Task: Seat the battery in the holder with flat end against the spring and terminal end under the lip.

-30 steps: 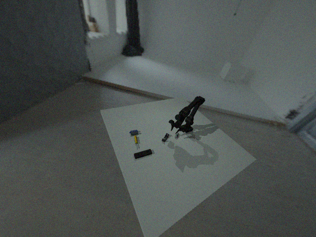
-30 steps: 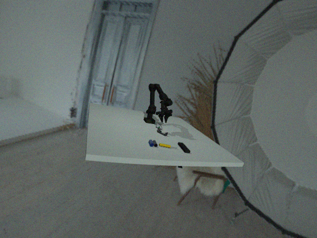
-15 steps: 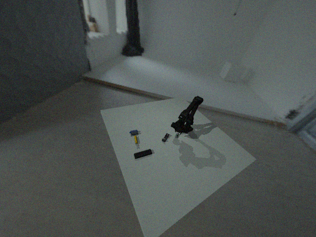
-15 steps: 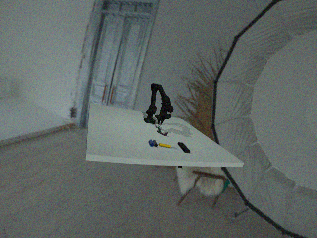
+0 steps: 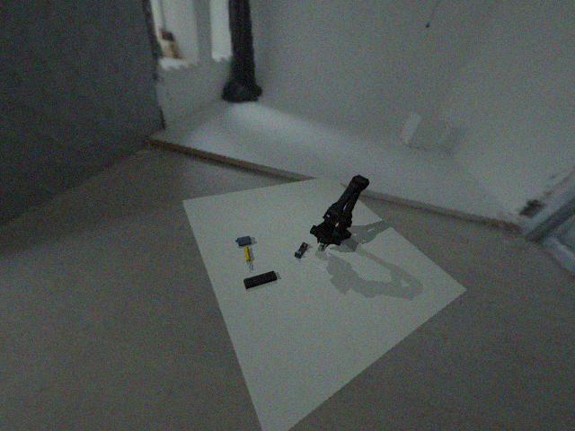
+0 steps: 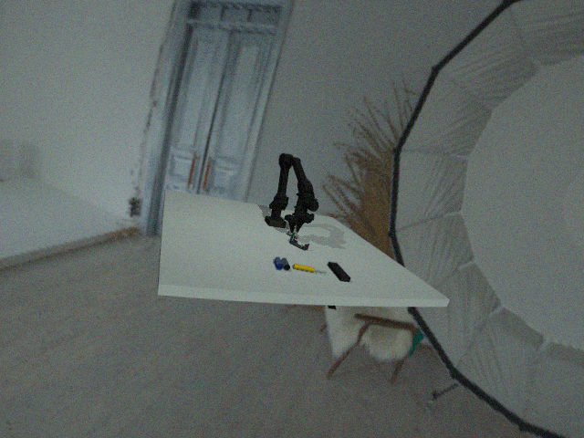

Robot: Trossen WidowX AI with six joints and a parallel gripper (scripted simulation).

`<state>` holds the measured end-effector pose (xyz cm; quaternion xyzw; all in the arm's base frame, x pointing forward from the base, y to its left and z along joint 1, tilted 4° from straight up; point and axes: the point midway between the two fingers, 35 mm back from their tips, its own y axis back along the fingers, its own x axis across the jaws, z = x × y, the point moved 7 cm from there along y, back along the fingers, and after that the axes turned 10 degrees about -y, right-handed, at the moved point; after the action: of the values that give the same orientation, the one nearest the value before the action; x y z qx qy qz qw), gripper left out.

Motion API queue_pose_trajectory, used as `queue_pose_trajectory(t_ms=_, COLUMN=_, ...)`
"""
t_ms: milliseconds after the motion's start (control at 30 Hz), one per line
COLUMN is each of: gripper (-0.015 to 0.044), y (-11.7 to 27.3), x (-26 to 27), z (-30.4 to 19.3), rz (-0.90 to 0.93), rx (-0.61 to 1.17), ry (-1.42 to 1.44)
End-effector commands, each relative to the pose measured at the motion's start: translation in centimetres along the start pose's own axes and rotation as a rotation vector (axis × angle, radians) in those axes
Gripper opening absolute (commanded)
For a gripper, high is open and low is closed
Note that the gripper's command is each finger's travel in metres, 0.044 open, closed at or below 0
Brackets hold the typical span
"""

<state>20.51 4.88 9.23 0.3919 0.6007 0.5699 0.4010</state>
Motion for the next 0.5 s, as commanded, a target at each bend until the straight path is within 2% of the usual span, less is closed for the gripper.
queue_pose_trajectory(t_ms=0, gripper=0.0249, y=-0.8, x=0.0, z=-0.1, rz=-0.004, rx=0.006, ry=0.002)
queue_pose_trajectory(t_ms=433, gripper=0.0249, y=-2.6, x=0.0, z=-0.3, rz=-0.004, rx=0.006, ry=0.003)
queue_pose_trajectory(t_ms=467, gripper=0.0223, y=-2.6, x=0.0, z=-0.3, rz=-0.004, rx=0.006, ry=0.003)
